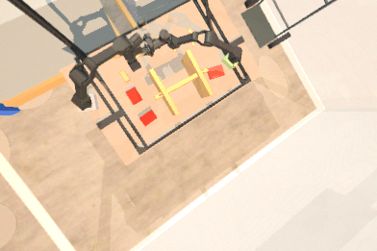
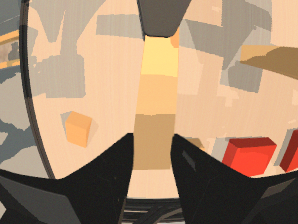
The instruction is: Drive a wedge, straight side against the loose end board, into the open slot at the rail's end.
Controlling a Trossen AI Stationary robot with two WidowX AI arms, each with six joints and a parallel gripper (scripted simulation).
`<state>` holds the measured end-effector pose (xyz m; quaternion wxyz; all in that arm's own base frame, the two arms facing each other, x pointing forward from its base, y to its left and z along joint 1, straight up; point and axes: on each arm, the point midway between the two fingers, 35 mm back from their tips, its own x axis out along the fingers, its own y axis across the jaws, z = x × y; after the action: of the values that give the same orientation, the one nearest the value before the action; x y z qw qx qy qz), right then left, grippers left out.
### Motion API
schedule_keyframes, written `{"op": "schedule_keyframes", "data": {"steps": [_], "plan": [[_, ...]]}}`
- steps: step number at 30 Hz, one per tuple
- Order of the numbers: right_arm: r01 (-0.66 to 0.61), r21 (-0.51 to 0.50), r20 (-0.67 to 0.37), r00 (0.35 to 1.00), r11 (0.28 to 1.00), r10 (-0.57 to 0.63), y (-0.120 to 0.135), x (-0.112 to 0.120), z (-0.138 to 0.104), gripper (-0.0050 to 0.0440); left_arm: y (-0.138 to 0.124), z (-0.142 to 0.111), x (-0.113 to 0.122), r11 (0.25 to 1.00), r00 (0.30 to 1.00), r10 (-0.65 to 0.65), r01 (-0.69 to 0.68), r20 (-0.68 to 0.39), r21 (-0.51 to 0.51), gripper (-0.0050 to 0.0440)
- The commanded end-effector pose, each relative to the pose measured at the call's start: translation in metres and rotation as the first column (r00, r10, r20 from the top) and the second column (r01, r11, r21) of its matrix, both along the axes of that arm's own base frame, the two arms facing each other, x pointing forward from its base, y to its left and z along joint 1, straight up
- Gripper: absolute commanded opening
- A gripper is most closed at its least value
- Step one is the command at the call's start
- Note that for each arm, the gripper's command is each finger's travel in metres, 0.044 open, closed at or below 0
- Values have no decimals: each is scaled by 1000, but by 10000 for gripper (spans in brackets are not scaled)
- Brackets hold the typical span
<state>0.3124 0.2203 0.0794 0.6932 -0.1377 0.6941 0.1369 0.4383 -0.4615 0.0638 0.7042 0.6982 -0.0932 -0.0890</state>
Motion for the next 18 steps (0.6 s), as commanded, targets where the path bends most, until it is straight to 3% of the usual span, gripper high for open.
{"op": "schedule_keyframes", "data": {"steps": [1, 18], "plan": [[-1, 1, 1, 1000, 1000, 1, 0, 0, 1, 0, 0, 1, -1, 1000, 1000, 0, 0, 1, -1, 129], [-1, 1, 1, 1000, 1000, 1, 0, 0, 1, 0, 0, 1, -1, 1000, 1000, 0, 0, 1, -1, 29]]}}
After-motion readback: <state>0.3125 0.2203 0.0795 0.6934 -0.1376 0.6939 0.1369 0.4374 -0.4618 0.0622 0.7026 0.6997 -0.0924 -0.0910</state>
